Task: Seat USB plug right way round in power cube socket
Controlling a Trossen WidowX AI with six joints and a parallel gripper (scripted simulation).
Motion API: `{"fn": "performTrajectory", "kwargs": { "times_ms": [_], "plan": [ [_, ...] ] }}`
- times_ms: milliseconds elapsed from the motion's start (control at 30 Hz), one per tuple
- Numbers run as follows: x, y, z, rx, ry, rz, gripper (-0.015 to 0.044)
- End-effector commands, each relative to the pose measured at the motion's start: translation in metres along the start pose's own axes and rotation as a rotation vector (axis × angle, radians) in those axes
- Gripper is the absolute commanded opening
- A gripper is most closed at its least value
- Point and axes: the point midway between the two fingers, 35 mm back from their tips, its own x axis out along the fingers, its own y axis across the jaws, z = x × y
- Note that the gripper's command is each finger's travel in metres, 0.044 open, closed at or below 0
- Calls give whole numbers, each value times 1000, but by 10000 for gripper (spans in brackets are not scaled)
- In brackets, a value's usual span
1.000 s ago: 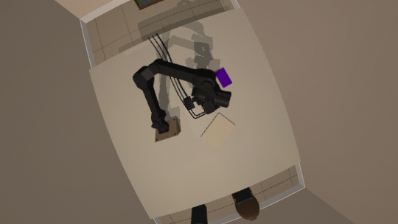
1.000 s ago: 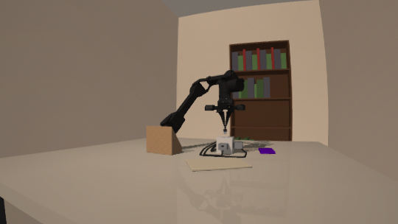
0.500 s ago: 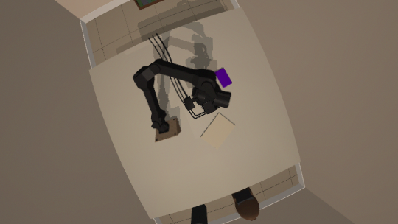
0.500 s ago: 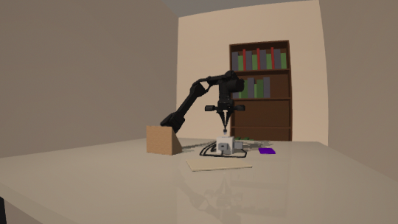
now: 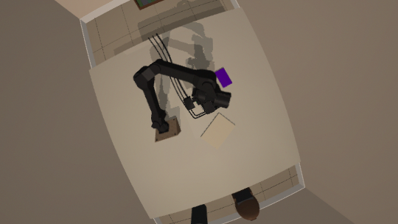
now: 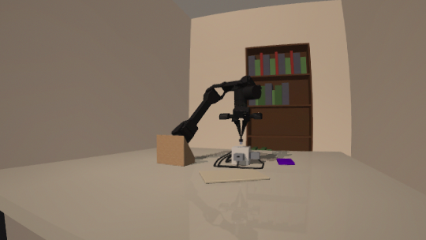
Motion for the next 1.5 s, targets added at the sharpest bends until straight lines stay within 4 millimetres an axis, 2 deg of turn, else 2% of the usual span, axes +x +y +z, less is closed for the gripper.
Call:
{"fn": "performTrajectory", "kwargs": {
  "times_ms": [0, 1467],
  "plan": [
    [2, -1, 0, 3, 11, -2, 0],
    [7, -1, -2, 4, 34, -2, 0]
  ]
}}
